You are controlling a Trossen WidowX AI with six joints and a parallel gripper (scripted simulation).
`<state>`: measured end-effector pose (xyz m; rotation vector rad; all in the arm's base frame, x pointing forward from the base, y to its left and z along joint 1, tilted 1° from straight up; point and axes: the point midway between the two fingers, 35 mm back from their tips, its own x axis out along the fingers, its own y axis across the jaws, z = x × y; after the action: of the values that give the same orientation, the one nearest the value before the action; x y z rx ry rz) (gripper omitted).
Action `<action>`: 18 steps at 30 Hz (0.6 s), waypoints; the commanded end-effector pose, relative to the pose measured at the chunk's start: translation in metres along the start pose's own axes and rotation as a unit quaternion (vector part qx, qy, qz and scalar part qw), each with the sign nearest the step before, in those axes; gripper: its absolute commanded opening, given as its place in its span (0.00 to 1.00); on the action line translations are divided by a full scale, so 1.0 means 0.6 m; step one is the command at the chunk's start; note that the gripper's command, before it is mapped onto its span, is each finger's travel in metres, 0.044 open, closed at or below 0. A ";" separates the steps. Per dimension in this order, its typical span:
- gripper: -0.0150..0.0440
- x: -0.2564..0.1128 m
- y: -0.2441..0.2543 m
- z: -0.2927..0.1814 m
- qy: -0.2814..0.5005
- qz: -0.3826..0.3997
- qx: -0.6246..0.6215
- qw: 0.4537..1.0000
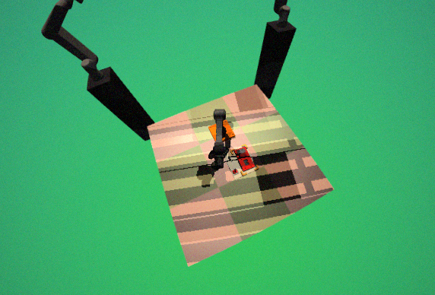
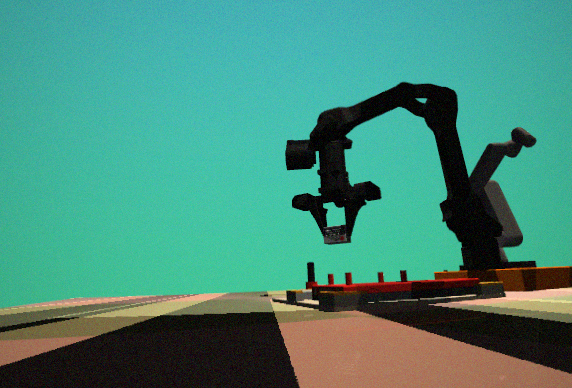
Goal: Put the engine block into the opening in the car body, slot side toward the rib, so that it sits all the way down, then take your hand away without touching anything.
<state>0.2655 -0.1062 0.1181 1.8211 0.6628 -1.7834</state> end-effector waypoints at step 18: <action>0.25 0.066 -0.003 0.001 -0.001 -0.003 0.039 0.999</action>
<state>0.2657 -0.1063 0.0848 1.8676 0.6054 -1.8314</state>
